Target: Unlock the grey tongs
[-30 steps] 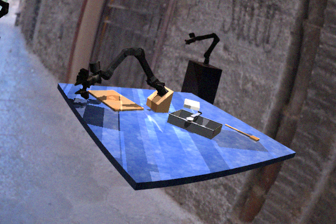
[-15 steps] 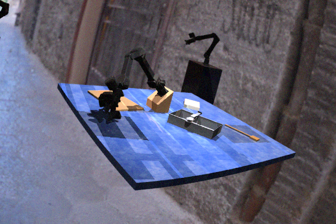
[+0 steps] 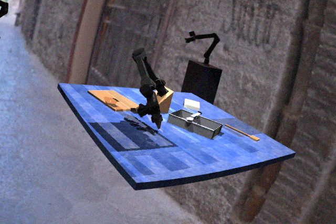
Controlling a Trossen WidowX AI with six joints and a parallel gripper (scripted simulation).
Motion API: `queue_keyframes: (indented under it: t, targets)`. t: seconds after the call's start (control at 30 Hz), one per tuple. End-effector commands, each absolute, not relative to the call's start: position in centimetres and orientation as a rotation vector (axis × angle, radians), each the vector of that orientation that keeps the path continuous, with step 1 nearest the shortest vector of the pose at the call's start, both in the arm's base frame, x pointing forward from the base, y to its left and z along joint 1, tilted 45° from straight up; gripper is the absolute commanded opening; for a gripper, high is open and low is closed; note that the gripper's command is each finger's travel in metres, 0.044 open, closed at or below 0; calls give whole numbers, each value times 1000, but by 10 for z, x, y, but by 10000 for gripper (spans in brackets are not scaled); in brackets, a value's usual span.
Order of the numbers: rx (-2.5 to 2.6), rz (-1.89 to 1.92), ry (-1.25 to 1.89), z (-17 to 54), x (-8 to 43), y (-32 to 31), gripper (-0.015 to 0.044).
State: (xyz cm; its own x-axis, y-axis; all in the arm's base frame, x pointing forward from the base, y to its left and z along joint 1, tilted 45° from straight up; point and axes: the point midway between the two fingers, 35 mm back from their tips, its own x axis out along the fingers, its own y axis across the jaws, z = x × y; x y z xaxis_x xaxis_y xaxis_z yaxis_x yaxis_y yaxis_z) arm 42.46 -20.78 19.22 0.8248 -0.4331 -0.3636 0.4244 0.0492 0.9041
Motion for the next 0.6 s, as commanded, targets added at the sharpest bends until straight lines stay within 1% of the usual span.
queue_keyframes:
  t: [0.0,0.13,0.27,0.4,0.57]
  targets:
    - [1353,-673,133,154,432,-159,260]
    - [1301,-683,287,116,433,-102,260]
    - [1202,-676,458,77,421,-42,260]
    - [1070,-667,615,44,395,12,260]
    - [861,-669,753,6,351,58,260]
